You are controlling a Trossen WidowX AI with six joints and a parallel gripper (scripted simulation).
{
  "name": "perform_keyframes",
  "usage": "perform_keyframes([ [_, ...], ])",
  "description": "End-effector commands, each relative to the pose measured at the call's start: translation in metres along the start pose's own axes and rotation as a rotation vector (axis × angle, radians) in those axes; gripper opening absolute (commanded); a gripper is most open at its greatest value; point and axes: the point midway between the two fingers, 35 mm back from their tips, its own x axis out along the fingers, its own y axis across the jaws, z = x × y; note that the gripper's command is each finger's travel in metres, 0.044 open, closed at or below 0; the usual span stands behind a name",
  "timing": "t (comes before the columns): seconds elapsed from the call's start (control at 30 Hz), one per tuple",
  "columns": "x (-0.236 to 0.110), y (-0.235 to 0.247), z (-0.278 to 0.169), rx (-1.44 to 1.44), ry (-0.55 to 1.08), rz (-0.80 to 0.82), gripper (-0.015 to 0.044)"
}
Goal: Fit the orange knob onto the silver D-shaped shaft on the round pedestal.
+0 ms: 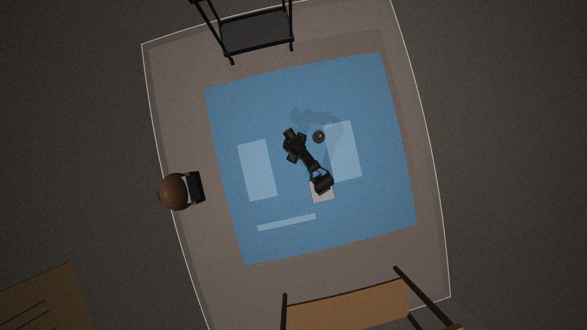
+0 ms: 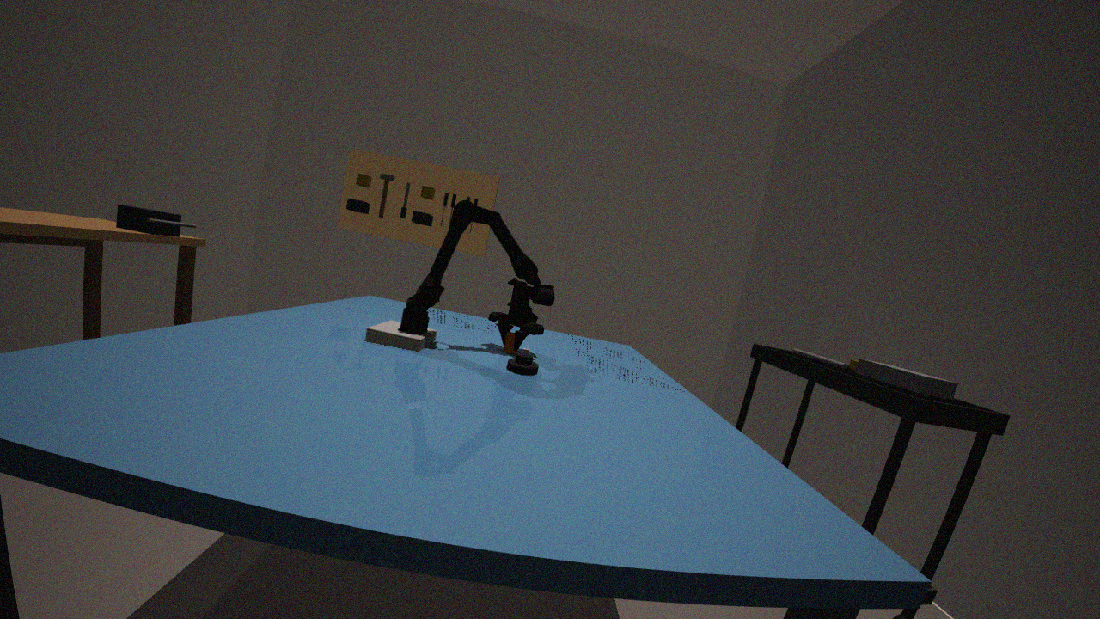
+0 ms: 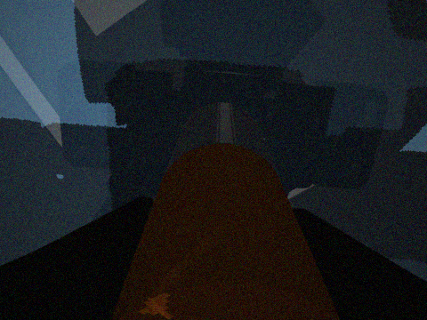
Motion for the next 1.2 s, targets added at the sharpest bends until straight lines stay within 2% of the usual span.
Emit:
perform_keyframes([
  [0.0,-0.011,-0.003,0.004,-0.005,-0.010,-0.004,0.0000],
  [1.17,-0.121,-0.006,0.008,-0.005,-0.011,-0.005,0.0000],
])
